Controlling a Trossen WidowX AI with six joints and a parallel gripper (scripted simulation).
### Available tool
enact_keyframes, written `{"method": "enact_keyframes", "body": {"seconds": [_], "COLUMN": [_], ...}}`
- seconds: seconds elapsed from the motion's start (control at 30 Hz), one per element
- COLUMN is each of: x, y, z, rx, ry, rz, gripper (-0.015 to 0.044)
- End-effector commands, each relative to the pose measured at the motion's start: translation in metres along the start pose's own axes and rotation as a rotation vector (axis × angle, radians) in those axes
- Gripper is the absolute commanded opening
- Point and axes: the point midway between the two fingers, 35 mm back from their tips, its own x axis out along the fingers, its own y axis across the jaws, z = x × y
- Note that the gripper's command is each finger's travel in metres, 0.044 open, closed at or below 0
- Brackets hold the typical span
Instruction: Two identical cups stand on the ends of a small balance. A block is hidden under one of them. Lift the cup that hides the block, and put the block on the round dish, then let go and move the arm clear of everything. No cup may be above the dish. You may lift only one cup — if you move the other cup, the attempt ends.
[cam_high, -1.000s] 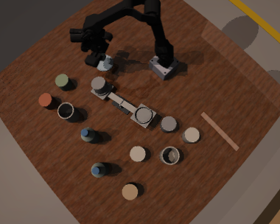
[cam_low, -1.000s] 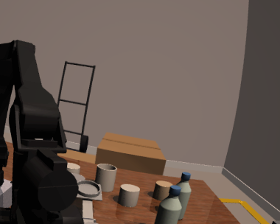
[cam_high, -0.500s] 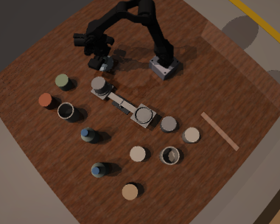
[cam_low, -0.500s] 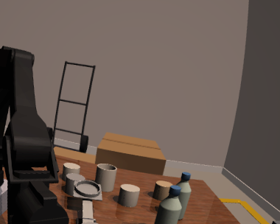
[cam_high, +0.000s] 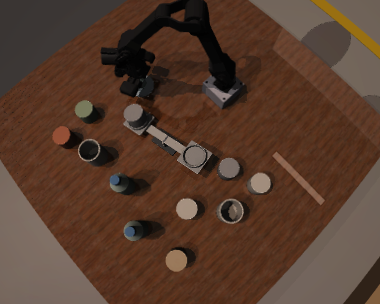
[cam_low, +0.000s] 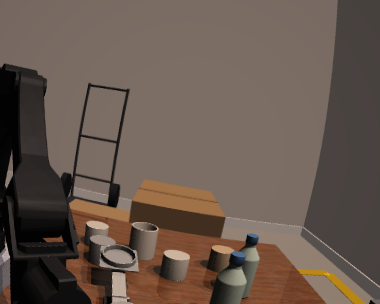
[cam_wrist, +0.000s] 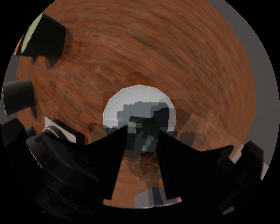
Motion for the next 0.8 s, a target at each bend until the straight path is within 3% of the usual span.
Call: {"method": "enact_keyframes", "body": {"seconds": [0.0,0.37,0.43,0.53,0.7,0.77], "x": [0.0,0.0,-0.013,-0.054,-0.06,-0.081], "y": [0.0,0.0,0.001,0.001,0.001,0.001], "z": [0.0,0.0,0.001,0.001,0.001,0.001], "rx": [0.0,0.0,-0.001,-0.003,-0.003,-0.002], "ry": [-0.001,-0.001,-0.002,-0.004,-0.005,-0.012], "rz": [0.0,0.0,0.001,0.004,0.004,0.005], "gripper": [0.0105,0.0394,0.044,0.044,0.044,0.044]}}
